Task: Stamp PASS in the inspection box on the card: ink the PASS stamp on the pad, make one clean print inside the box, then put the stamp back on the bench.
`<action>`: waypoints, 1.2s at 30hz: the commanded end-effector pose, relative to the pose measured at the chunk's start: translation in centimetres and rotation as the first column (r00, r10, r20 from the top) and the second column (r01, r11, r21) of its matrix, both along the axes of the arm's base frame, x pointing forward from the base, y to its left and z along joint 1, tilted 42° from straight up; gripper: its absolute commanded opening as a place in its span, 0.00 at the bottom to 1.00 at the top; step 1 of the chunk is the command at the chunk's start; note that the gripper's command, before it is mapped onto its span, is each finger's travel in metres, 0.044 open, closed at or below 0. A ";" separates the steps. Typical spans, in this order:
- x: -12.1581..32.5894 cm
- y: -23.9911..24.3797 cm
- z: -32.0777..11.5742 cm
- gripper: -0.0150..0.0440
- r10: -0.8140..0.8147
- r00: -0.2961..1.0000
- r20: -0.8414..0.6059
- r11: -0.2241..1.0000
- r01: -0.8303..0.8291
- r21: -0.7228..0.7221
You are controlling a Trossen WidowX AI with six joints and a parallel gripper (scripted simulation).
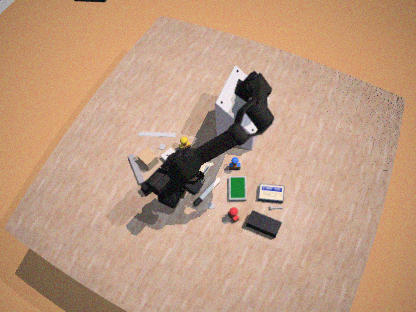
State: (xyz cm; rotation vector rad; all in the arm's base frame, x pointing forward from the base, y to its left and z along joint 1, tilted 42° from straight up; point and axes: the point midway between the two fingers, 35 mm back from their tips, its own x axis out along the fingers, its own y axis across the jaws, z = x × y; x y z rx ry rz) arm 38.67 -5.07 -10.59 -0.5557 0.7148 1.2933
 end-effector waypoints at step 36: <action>-0.5 -3.3 3.4 0.69 -0.003 1.000 -0.008 1.000 0.003 0.000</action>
